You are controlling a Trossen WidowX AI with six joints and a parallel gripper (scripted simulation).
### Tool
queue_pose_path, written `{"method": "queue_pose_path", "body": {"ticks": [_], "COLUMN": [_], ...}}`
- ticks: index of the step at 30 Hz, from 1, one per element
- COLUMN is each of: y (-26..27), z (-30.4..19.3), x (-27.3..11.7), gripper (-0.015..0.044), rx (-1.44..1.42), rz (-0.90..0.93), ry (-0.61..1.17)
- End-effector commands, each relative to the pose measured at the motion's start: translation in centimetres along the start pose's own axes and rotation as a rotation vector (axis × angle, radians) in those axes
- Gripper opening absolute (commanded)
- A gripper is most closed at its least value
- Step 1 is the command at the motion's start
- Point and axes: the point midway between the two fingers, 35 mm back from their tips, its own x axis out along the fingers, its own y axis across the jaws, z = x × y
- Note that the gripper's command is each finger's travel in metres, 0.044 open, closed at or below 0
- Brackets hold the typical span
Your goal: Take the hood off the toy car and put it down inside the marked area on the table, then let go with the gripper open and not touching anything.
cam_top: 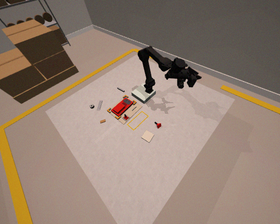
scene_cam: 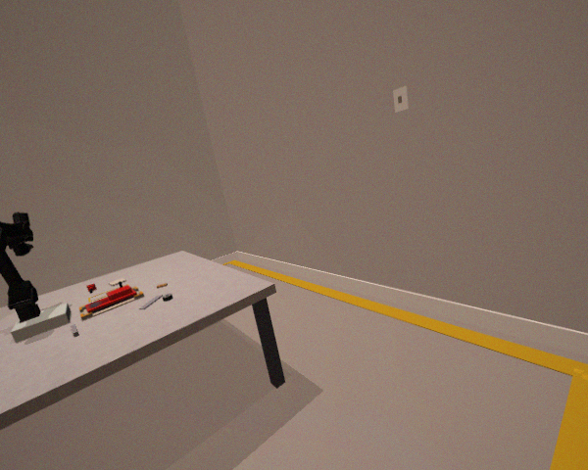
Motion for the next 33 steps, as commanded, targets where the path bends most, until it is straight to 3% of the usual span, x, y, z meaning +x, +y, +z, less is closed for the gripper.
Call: {"method": "queue_pose_path", "body": {"ticks": [1,9,14,22,33], "y": [0.2,8.5,12.3,15.4,14.2], "z": [0.1,5.9,9.4,15.3,23.0], "x": [-0.1,-5.5,-10.5,-19.1,-32.5], "gripper": [0.0247,0.044,0.044,0.044,0.044], "rx": [-0.006,-0.248,-0.387,-0.528,-0.616], "rz": [0.007,0.274,0.397,0.444,0.28], "ry": [-0.004,-0.249,-0.432,-0.768,-1.222]}}
